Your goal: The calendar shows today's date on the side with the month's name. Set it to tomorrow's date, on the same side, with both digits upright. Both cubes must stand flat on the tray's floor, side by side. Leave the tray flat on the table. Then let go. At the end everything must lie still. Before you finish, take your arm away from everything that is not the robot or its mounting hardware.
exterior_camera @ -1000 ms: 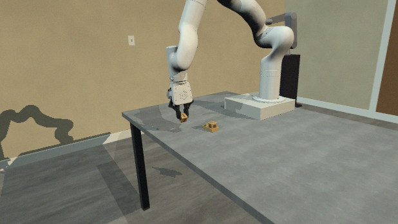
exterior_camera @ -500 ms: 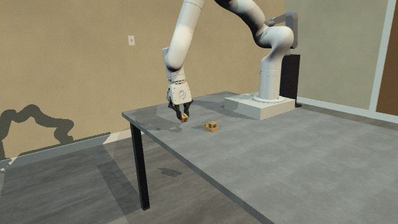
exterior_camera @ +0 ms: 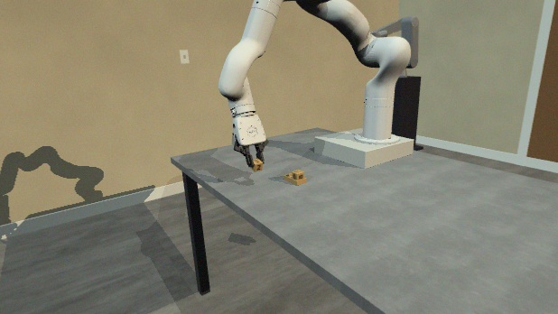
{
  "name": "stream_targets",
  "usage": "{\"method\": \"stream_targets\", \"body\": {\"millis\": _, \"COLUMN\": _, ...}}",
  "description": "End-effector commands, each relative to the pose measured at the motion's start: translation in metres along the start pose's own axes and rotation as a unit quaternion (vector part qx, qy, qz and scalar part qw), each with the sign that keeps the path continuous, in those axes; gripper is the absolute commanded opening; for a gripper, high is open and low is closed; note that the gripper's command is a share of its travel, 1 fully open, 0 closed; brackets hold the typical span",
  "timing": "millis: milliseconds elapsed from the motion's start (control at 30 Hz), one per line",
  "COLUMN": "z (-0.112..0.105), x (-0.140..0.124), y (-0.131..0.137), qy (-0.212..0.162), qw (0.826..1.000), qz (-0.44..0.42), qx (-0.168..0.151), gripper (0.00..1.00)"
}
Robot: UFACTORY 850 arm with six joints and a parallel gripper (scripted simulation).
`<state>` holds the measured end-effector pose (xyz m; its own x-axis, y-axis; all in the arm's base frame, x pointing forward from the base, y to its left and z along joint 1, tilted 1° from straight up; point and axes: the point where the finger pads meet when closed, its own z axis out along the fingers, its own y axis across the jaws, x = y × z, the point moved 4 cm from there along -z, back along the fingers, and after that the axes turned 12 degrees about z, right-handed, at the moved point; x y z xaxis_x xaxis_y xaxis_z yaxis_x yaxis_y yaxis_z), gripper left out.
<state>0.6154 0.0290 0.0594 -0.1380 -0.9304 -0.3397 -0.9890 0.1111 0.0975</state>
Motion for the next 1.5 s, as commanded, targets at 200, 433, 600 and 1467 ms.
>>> {"method": "stream_targets", "body": {"millis": 200, "z": 0.001, "x": 0.011, "y": -0.003, "qy": -0.111, "qw": 0.994, "qz": 0.0, "qx": -0.025, "gripper": 0.29}}
{"method": "stream_targets", "body": {"millis": 433, "z": 0.001, "x": 0.015, "y": -0.004, "qy": -0.126, "qw": 0.992, "qz": 0.0, "qx": -0.025, "gripper": 0.29}}
{"method": "stream_targets", "body": {"millis": 600, "z": 0.001, "x": 0.015, "y": -0.004, "qy": -0.126, "qw": 0.992, "qz": 0.0, "qx": -0.025, "gripper": 0.29}}
{"method": "stream_targets", "body": {"millis": 1467, "z": 0.01, "x": 0.018, "y": -0.005, "qy": -0.126, "qw": 0.992, "qz": 0.0, "qx": -0.025, "gripper": 0.29}}
